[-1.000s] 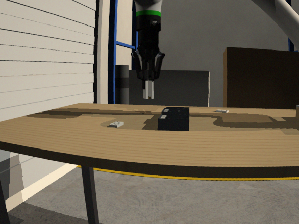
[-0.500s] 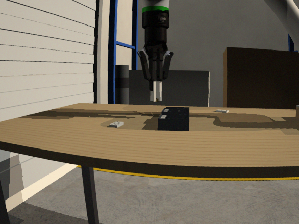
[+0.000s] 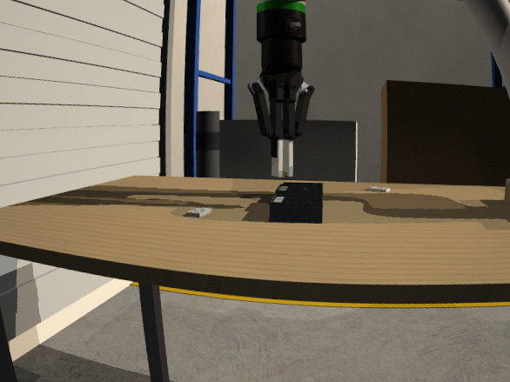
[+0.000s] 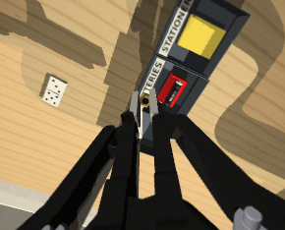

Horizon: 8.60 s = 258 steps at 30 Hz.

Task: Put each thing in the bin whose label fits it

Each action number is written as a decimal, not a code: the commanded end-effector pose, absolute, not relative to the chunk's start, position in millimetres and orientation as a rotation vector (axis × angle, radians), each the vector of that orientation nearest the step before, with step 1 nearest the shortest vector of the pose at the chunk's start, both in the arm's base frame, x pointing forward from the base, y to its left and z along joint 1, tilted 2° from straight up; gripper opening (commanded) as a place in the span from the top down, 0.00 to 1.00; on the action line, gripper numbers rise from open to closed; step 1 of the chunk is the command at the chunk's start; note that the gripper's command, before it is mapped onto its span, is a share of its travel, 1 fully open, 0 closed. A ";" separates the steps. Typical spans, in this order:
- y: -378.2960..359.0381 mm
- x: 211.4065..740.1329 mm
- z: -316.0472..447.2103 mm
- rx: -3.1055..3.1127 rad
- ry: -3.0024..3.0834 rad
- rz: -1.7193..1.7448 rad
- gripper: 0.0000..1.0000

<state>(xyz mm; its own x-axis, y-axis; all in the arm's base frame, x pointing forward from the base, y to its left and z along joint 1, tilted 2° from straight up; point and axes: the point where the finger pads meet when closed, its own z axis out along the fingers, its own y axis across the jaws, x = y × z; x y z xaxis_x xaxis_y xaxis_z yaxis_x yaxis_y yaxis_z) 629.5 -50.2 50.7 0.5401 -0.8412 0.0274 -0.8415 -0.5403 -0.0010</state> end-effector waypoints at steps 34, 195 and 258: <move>24.4 590.1 48.8 2.190 -2.246 0.046 0.84; 26.2 588.3 174.3 2.190 -2.246 0.046 0.00; 26.2 588.3 174.3 2.190 -2.246 0.046 0.00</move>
<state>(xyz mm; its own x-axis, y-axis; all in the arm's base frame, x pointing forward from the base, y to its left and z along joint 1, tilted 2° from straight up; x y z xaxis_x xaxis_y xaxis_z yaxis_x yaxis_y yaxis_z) 588.2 26.2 174.1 -0.0257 -0.9994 0.0235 -0.9995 0.0252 -0.0178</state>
